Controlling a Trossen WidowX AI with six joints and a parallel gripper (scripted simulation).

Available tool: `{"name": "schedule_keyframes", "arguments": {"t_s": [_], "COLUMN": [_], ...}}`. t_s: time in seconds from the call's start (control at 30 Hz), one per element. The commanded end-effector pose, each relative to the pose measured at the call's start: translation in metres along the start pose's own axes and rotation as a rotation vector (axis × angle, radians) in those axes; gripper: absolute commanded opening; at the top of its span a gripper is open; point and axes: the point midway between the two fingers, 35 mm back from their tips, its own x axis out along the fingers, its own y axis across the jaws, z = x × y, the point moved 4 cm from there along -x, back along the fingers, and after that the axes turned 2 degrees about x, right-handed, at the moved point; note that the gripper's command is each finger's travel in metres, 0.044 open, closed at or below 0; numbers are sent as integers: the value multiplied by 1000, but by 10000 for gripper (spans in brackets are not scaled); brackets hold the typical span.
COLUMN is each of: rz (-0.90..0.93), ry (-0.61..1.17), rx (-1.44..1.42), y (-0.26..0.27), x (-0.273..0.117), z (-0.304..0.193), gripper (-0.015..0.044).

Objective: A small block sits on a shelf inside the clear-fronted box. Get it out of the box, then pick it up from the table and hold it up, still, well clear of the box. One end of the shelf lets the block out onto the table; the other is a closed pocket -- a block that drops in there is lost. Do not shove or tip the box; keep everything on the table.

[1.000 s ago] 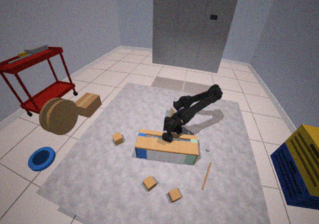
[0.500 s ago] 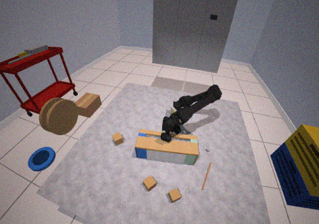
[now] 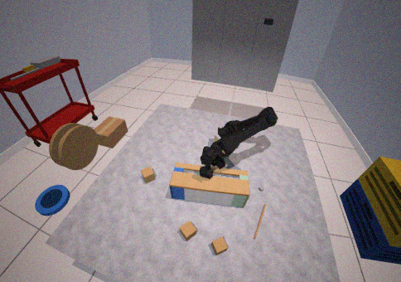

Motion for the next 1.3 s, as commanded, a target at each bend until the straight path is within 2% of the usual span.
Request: {"name": "schedule_keyframes", "arguments": {"t_s": [0.0,1.27], "rz": [4,4], "ry": [3,5], "rx": [-1,-1], "y": [0,-1], "x": [-1,10], "z": [5,-26], "gripper": [400,400]}}
